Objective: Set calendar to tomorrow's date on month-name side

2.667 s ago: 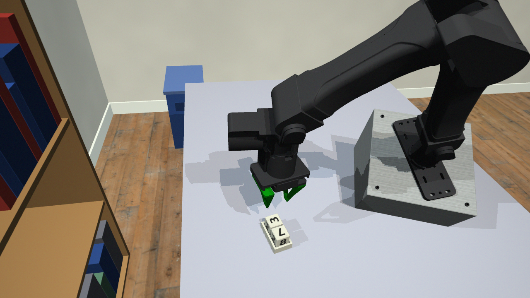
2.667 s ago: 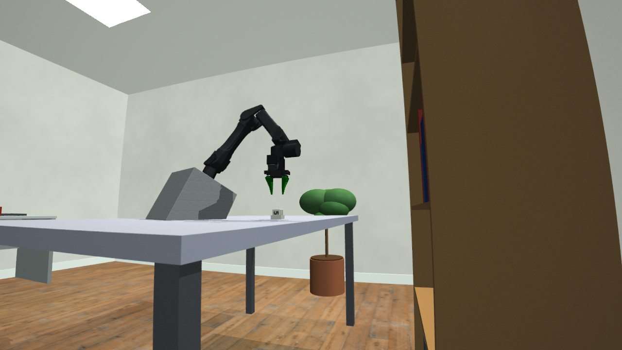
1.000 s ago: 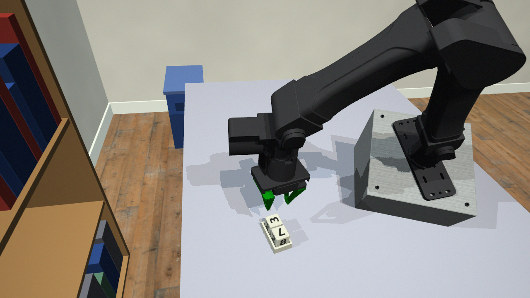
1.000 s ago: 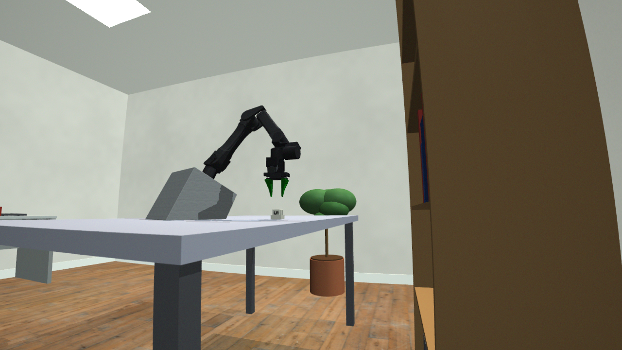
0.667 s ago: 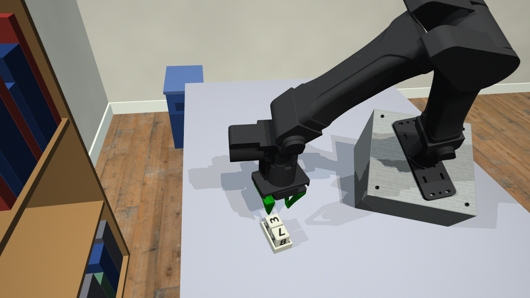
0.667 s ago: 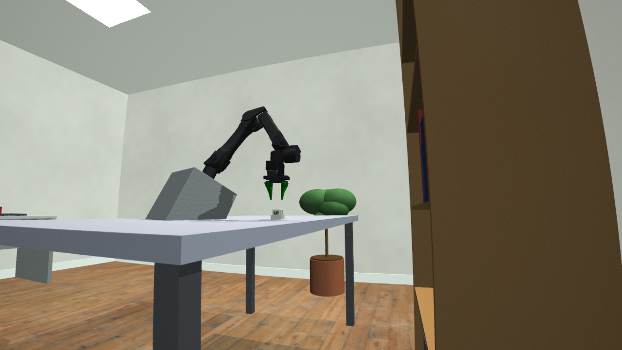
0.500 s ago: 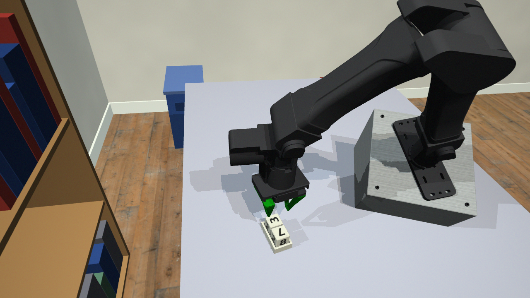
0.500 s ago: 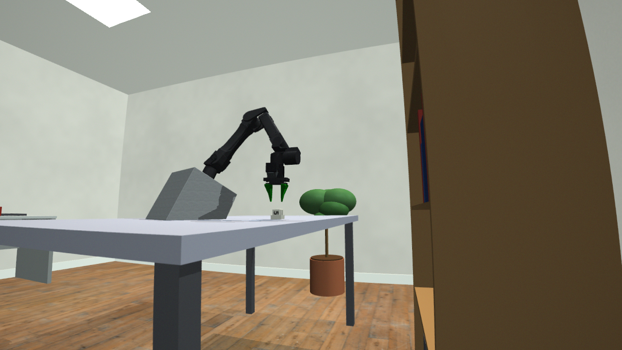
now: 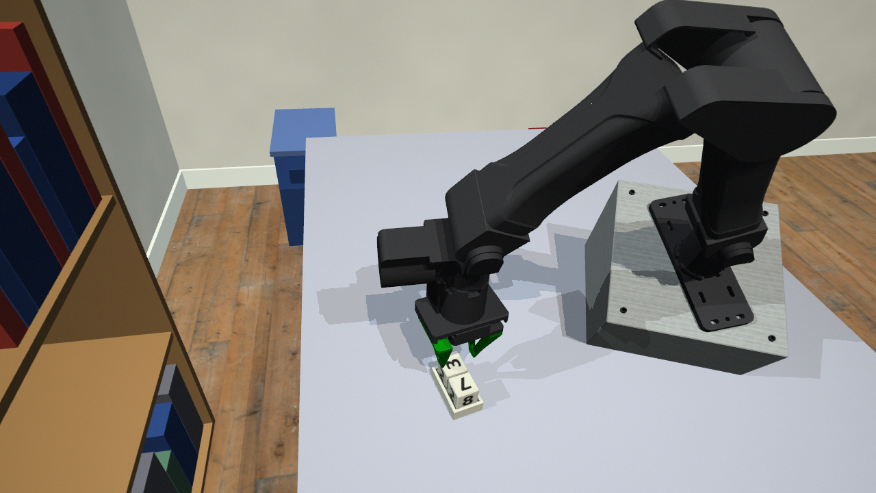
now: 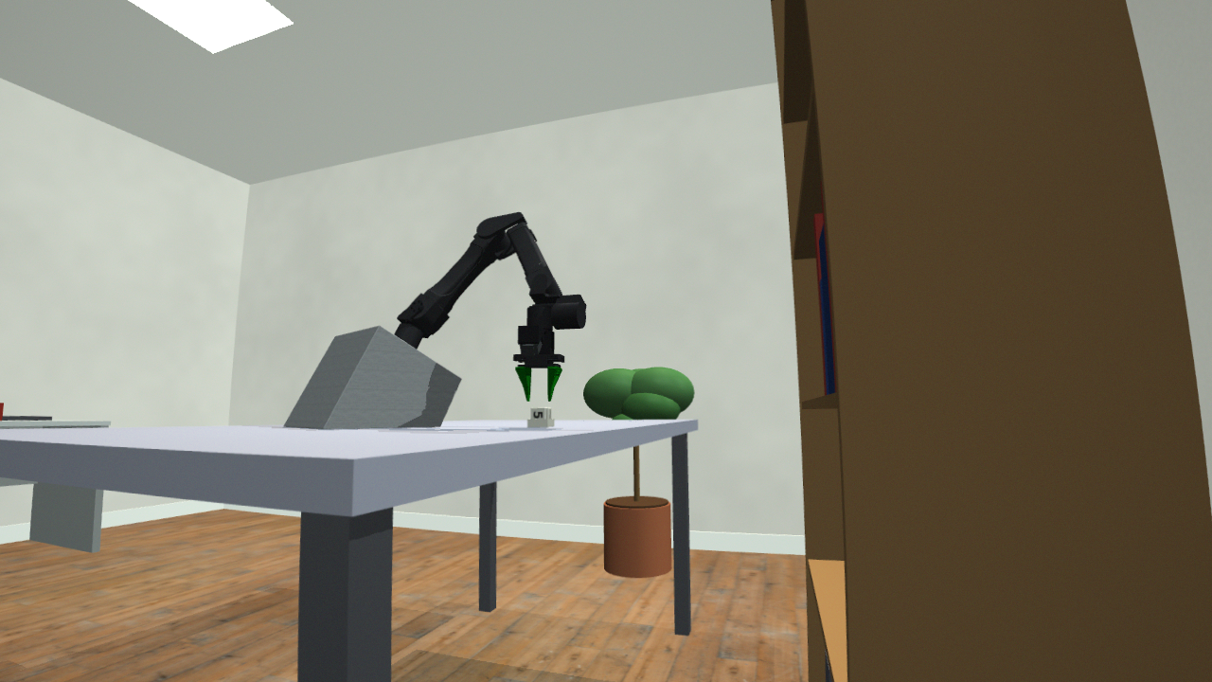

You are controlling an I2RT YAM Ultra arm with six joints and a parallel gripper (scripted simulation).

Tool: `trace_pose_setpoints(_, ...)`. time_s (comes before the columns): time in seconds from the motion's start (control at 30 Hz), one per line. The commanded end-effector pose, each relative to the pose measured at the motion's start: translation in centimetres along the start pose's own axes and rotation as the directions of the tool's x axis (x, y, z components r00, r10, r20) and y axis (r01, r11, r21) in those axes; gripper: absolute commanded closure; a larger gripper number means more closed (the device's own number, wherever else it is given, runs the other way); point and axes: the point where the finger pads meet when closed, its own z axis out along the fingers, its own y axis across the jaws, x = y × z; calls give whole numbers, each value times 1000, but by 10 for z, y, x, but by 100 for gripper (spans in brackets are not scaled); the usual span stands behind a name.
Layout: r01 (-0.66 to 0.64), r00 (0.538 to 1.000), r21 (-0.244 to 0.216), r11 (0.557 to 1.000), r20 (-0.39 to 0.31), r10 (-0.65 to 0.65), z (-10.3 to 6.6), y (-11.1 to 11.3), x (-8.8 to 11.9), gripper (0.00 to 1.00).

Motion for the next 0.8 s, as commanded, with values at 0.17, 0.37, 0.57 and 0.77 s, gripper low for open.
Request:
trace_pose_setpoints(0.17, 3, 1000, -19, 1000, 17, -3, 1, 5, -3, 53)
trace_pose_setpoints(0.37, 3, 1000, -19, 1000, 17, -3, 2, 5, -3, 53)
trace_pose_setpoints(0.57, 3, 1000, -19, 1000, 17, -3, 3, 5, -3, 53)
trace_pose_setpoints(0.77, 3, 1000, -19, 1000, 17, -3, 3, 5, -3, 53)
